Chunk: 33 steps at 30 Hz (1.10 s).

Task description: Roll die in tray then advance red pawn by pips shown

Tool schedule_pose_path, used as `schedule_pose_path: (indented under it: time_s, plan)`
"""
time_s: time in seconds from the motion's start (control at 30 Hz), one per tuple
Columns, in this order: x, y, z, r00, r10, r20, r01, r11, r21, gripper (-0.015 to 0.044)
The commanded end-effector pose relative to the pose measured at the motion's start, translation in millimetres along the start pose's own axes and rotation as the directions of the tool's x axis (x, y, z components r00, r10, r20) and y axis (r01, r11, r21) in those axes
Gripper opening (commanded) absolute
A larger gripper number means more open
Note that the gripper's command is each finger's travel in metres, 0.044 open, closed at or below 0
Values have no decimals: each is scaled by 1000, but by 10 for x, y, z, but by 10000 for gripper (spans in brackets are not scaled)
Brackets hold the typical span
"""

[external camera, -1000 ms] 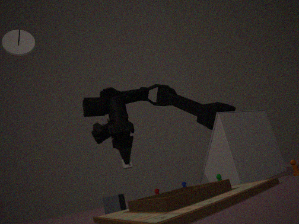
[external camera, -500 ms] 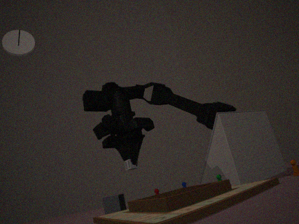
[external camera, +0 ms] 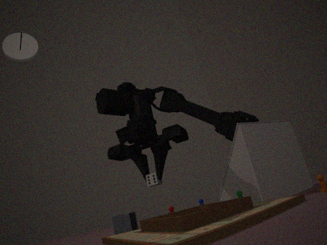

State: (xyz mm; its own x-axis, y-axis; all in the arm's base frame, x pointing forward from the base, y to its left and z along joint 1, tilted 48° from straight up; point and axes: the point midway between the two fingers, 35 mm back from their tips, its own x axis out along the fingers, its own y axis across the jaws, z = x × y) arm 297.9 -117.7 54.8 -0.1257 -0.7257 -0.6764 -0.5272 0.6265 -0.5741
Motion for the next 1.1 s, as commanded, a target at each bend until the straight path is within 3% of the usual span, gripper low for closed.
schedule_pose_path:
  time_s: [0.0, 0.33, 0.67, 0.97, 1.07]
  plan:
    - [41, 154, 72, 1000, 5, -2, -5, 988, -154, 0]
    - [113, 461, 218, 1000, 2, -6, -5, 879, -477, 0]
    - [188, 771, 319, 1000, -4, -12, -6, 668, -744, 0]
    - [202, 818, 329, 1000, 0, -12, -9, 629, -777, 0]
    - [239, 840, 312, 997, 76, 7, -42, 626, -779, 0]
